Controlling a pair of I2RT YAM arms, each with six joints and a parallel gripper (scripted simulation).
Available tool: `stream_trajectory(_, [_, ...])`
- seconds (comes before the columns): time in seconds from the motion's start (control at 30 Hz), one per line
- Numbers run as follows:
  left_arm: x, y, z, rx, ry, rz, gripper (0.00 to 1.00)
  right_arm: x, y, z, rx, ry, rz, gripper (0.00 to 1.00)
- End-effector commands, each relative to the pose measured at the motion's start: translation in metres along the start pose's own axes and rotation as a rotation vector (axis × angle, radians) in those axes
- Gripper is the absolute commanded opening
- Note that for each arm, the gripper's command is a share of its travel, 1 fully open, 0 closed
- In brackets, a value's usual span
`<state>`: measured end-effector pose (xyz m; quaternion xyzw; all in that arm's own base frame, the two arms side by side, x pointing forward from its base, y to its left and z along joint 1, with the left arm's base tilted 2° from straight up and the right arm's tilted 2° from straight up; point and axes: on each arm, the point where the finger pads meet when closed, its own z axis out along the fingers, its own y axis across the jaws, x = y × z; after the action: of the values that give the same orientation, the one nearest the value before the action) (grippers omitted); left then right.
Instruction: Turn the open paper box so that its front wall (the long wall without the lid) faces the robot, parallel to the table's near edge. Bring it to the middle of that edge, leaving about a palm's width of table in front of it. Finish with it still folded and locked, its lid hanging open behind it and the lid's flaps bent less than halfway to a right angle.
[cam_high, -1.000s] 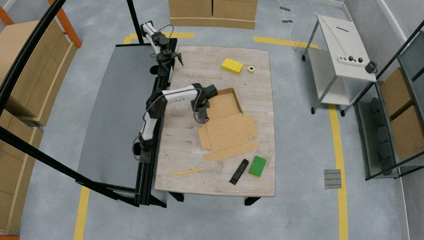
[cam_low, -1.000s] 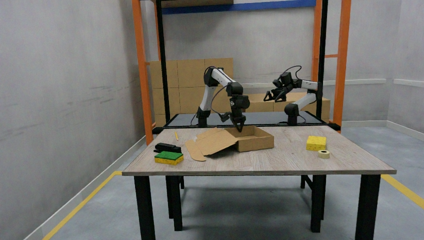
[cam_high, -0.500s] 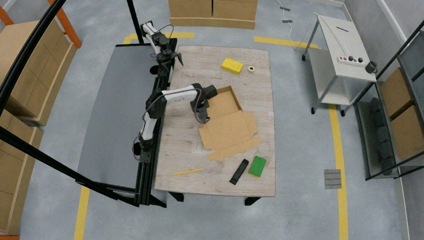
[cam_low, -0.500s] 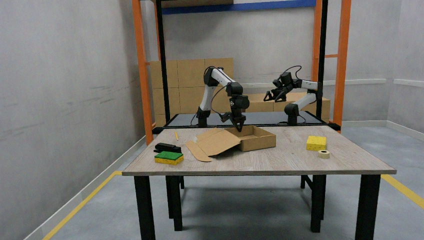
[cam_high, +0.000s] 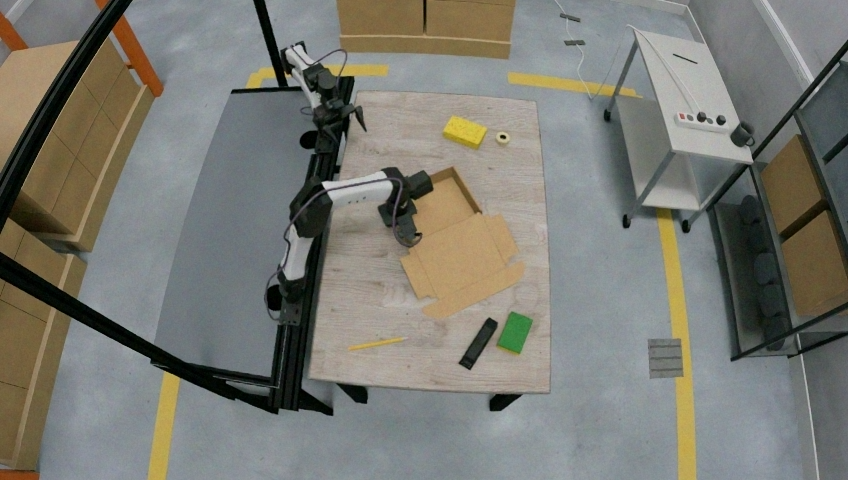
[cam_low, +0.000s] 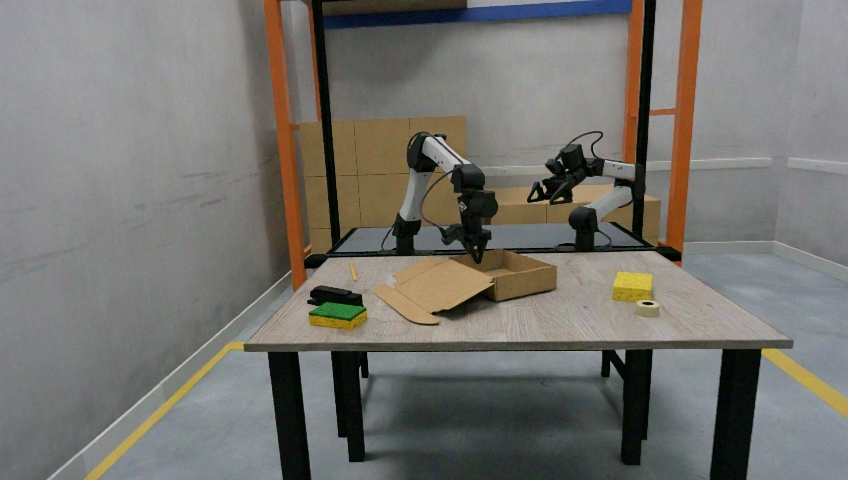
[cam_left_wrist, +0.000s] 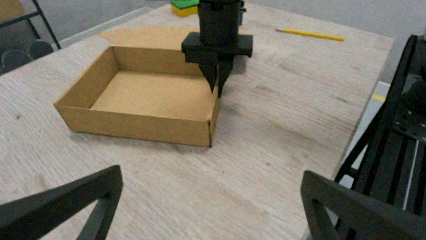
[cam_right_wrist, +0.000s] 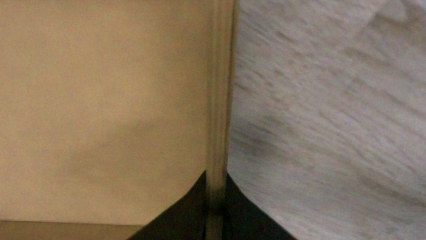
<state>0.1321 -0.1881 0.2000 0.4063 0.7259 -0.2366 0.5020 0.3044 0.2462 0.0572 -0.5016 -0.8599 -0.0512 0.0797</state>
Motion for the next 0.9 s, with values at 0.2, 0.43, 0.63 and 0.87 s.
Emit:
stream_trajectory(0.2, [-0.003, 0.002, -0.001, -0.007, -0.011, -0.005, 1.00, -0.007, -0.011, -0.005, 0.012, -0.010, -0.084, 0.00])
stream_trajectory(0.43, [-0.003, 0.002, -0.001, -0.007, -0.011, -0.005, 1.00, -0.009, -0.016, -0.005, 0.023, -0.010, -0.143, 0.00])
stream_trajectory(0.63, [-0.003, 0.002, -0.001, -0.007, -0.011, -0.005, 1.00, -0.011, -0.019, -0.005, 0.030, -0.014, -0.186, 0.00])
stream_trajectory(0.87, [-0.003, 0.002, -0.001, -0.007, -0.011, -0.005, 1.00, -0.013, -0.023, -0.005, 0.039, -0.018, -0.236, 0.00])
